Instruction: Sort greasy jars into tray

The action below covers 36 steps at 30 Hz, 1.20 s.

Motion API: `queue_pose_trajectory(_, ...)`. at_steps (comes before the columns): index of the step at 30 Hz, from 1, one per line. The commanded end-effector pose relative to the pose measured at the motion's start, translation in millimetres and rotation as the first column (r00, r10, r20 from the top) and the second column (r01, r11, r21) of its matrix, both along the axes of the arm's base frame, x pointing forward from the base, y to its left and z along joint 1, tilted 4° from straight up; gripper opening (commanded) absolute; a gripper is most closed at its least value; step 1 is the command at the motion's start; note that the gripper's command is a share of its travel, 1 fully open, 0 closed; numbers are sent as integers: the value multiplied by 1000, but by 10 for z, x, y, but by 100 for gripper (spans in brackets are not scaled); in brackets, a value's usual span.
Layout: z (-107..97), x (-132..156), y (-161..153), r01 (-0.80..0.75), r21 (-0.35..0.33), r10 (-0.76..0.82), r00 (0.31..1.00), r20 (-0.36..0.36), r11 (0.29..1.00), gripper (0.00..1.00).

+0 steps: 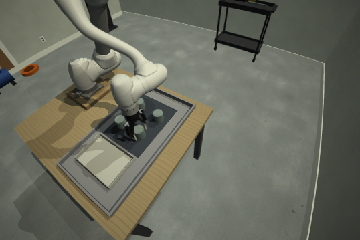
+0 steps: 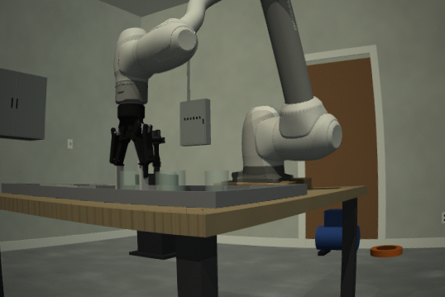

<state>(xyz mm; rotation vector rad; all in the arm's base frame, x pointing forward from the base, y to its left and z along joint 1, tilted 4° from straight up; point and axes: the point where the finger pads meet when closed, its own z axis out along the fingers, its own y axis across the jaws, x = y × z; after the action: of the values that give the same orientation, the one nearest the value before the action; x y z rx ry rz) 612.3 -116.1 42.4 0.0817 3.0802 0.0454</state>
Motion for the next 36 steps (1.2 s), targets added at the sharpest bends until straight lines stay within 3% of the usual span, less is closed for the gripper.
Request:
queue_pose_trajectory(1, 1, 0, 0, 0, 0, 0, 1000, 0, 1000, 57)
queue_pose_trajectory(36, 1, 0, 0, 0, 0, 0, 1000, 0, 1000, 51)
